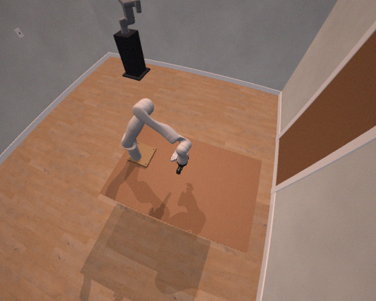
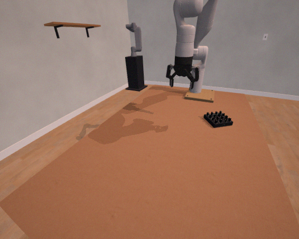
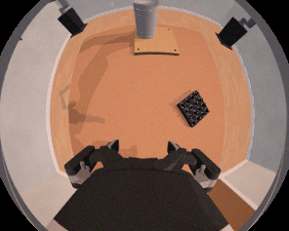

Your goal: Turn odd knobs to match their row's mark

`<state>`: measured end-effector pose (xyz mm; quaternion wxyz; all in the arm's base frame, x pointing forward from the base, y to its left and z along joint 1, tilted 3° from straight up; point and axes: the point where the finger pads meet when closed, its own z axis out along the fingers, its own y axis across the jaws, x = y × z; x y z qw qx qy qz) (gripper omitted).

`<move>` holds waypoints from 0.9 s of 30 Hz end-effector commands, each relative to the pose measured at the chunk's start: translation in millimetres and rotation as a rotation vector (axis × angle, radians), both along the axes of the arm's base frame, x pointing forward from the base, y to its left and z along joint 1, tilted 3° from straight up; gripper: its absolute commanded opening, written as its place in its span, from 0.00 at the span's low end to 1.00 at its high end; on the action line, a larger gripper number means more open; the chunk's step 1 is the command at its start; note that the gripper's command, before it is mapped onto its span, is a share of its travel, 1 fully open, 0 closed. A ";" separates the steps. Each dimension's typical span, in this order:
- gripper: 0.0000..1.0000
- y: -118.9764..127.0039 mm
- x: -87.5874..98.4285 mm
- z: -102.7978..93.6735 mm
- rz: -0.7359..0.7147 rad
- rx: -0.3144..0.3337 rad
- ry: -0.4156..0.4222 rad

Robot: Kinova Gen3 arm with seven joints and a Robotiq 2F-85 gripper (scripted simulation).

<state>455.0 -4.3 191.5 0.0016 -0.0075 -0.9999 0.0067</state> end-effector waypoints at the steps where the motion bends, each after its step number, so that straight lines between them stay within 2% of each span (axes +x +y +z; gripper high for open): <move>1: 1.00 0.3 0.7 4.2 0.000 0.003 -0.009; 11: 1.00 6.6 -5.1 7.8 -0.004 0.015 -0.004; 27: 1.00 18.6 -8.1 0.6 -0.106 0.024 -0.001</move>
